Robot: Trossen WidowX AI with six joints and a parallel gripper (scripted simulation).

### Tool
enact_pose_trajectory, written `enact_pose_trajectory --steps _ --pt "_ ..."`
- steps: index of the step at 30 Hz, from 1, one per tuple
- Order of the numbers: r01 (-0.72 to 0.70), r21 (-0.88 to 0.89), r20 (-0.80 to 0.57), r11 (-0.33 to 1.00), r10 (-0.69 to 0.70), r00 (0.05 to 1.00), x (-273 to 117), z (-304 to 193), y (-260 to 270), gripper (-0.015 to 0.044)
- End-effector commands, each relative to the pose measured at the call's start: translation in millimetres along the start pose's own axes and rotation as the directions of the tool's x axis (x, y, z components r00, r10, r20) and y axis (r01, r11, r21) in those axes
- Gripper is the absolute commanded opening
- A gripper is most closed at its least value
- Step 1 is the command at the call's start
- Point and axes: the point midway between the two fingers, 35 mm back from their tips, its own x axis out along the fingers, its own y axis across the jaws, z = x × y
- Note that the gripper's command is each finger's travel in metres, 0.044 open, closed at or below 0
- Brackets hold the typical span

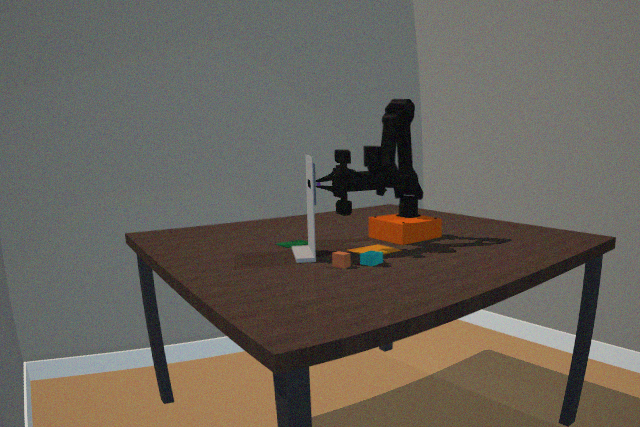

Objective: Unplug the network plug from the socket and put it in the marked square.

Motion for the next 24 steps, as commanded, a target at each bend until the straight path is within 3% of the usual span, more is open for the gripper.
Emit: enact_pose_trajectory --steps 1,5,24 --pt "0.001 -0.004 -0.004 1.000 -0.001 1.000 0.2 -0.6 -0.2 0.0023" --pt "0.001 -0.004 -0.004 1.000 -0.001 1.000 0.2 -0.6 -0.2 0.0000" --pt "0.002 -0.004 -0.004 1.000 -0.002 1.000 -10.8 -3.2 -0.3 0.0000"
